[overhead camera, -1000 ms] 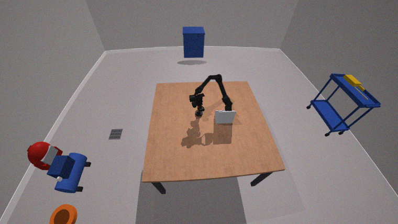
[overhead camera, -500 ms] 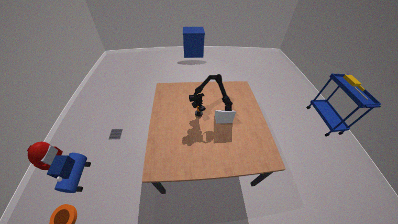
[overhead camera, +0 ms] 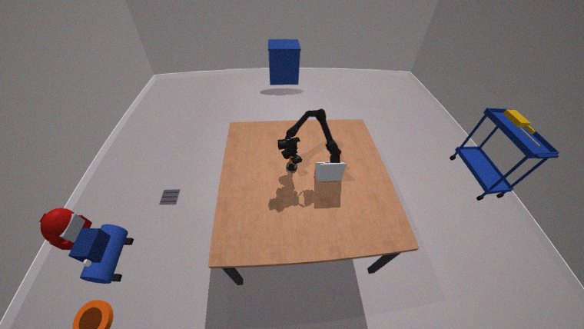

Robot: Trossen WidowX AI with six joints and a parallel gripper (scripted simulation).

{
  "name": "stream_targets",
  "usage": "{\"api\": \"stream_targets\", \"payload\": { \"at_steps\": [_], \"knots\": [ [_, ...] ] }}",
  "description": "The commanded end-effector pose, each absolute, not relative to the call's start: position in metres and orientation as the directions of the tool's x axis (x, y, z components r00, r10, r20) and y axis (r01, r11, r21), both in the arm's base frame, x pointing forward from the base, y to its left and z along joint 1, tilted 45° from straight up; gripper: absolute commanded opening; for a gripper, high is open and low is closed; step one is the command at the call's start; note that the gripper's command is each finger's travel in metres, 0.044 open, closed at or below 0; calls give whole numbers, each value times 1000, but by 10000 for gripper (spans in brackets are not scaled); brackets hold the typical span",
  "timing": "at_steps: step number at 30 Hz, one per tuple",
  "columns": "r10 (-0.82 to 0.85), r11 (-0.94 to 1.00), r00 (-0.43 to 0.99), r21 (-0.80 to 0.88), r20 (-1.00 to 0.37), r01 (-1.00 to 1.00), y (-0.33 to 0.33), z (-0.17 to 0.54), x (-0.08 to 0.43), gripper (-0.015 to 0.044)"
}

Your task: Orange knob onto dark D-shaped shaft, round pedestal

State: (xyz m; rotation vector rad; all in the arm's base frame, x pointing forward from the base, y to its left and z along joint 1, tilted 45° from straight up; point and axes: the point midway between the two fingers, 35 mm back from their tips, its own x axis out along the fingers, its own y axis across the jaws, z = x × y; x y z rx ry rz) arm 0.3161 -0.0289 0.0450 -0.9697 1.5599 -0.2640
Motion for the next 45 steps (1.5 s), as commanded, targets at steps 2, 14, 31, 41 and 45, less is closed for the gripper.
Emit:
{"api": "stream_targets", "payload": {
  "at_steps": [2,14,31,41,45],
  "knots": [
    [-698,624,71,-653,-713,-429,-28,47,317,0],
    [-698,624,71,-653,-713,-429,-30,43,317,0],
    [-698,624,71,-653,-713,-429,-27,46,314,0],
    [-698,537,71,-586,-713,-607,-28,47,316,0],
    [-698,537,71,-586,-713,-607,-29,47,318,0]
  ]
}}
